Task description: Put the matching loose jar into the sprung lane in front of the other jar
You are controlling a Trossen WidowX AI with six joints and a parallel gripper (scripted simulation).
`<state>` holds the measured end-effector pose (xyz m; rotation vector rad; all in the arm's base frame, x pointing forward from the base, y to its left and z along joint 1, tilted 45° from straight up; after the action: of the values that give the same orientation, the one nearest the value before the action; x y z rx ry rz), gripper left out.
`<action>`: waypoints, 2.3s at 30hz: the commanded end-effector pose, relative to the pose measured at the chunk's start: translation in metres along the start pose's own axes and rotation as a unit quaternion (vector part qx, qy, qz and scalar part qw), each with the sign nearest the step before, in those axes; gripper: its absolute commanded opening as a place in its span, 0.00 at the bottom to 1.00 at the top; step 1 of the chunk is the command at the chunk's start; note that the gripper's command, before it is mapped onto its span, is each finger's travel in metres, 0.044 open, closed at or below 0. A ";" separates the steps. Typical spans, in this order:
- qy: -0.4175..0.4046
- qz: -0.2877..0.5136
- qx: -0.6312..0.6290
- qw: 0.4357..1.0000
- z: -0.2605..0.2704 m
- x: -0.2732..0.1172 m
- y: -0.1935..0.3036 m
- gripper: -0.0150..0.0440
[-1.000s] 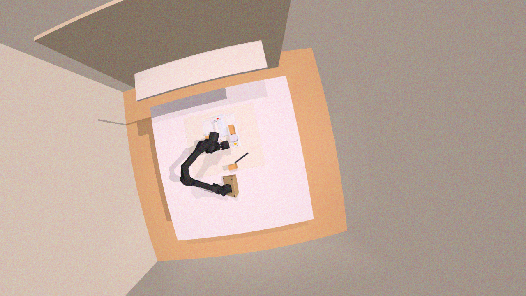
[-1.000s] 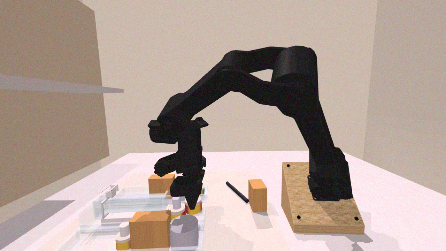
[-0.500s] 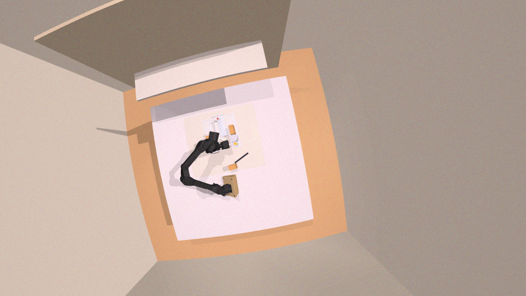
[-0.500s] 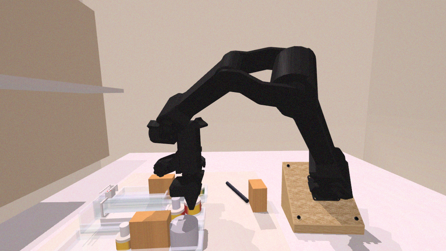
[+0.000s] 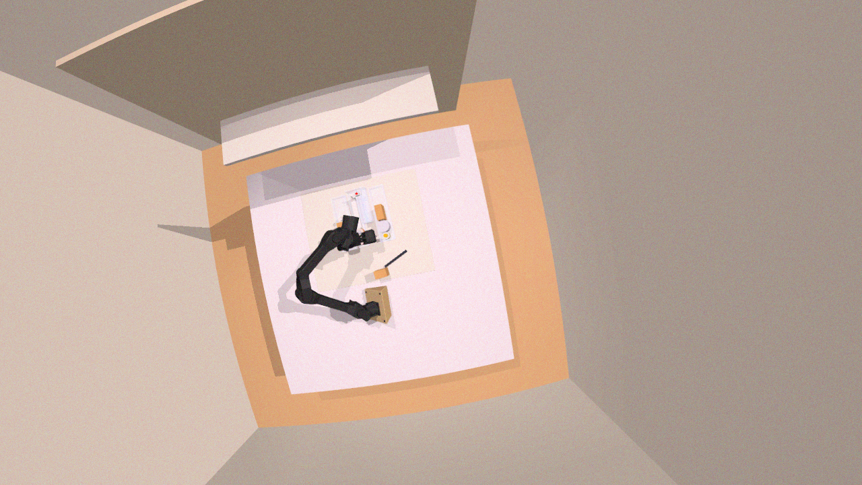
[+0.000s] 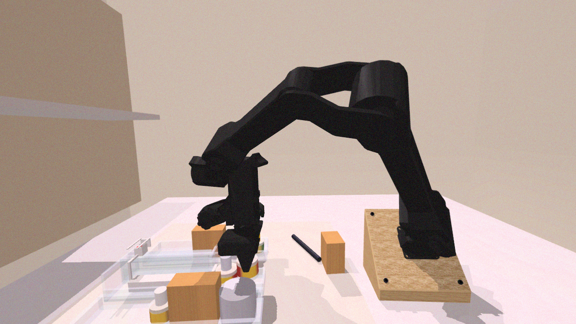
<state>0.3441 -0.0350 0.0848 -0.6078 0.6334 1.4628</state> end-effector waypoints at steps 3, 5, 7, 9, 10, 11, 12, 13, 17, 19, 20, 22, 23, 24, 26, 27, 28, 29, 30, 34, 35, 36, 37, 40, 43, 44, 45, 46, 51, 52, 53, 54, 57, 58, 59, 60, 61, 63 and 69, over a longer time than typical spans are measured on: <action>-0.006 -0.005 -0.003 1.000 0.002 0.003 -0.002 0.25; -0.006 -0.005 -0.003 1.000 0.002 0.004 -0.002 0.25; -0.006 -0.005 -0.003 1.000 0.002 0.005 -0.002 0.25; -0.006 -0.005 -0.003 1.000 0.002 0.005 -0.002 0.25; -0.006 -0.005 -0.003 1.000 0.002 0.006 -0.002 0.25; -0.006 -0.005 -0.003 1.000 0.002 0.006 -0.002 0.25; -0.006 -0.005 -0.003 1.000 0.002 0.007 -0.002 0.25; -0.006 -0.005 -0.003 1.000 0.002 0.007 -0.002 0.25; -0.006 -0.005 -0.003 1.000 0.002 0.008 -0.002 0.25; -0.006 -0.005 -0.003 1.000 0.002 0.009 -0.001 0.25; -0.006 -0.005 -0.003 1.000 0.002 0.009 -0.001 0.25; -0.006 -0.005 -0.003 1.000 0.002 0.010 -0.001 0.25; -0.006 -0.005 -0.003 1.000 0.002 0.010 -0.001 0.25; -0.006 -0.005 -0.003 1.000 0.002 0.011 -0.001 0.25; -0.006 -0.005 -0.003 1.000 0.002 0.011 -0.001 0.25; -0.006 -0.005 -0.003 1.000 0.002 0.012 -0.001 0.25; -0.006 -0.005 -0.003 1.000 0.002 0.012 -0.001 0.25; -0.006 -0.005 -0.003 1.000 0.002 0.012 -0.001 0.25; -0.006 -0.005 -0.003 1.000 0.002 0.013 -0.001 0.25; -0.006 -0.005 -0.003 1.000 0.002 0.014 0.000 0.25; -0.006 -0.005 -0.003 1.000 0.002 0.014 0.000 0.25; -0.006 -0.005 -0.003 1.000 0.002 0.015 0.000 0.25; -0.006 -0.005 -0.003 1.000 0.002 0.015 0.000 0.25; -0.006 -0.005 -0.003 1.000 0.002 0.016 0.000 0.25; -0.006 -0.005 -0.003 1.000 0.002 0.017 0.000 0.25; -0.006 -0.005 -0.003 1.000 0.002 0.017 0.000 0.25; -0.006 -0.005 -0.003 1.000 0.002 0.018 0.000 0.25; -0.006 -0.005 -0.003 1.000 0.002 0.018 0.001 0.25; -0.006 -0.005 -0.003 1.000 0.002 0.018 0.001 0.25; -0.006 -0.005 -0.003 1.000 0.002 0.018 0.001 0.25; -0.006 -0.005 -0.003 1.000 0.002 0.018 0.001 0.25; -0.006 -0.005 -0.003 1.000 0.002 0.018 0.001 0.25; -0.006 -0.005 -0.003 1.000 0.002 0.018 0.002 0.25; -0.006 -0.005 -0.003 1.000 0.002 0.018 0.002 0.25; -0.006 -0.005 -0.003 1.000 0.002 0.018 0.002 0.25; -0.006 -0.005 -0.003 1.000 0.002 0.018 0.002 0.25; -0.006 -0.005 -0.003 1.000 0.002 0.018 0.003 0.25; -0.006 -0.005 -0.003 1.000 0.002 0.018 0.003 0.25; -0.006 -0.005 -0.003 1.000 0.001 0.018 0.004 0.25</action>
<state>0.3396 -0.0223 0.0723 -0.6073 0.6293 1.4633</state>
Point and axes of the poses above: the point midway between the two fingers, 35 mm back from their tips, its own x axis out along the fingers, its own z axis across the jaws, y = z × x, the point moved 8 cm from there along -x, back along the fingers, and after that the axes turned 7 degrees about x, right-handed, at the moved point
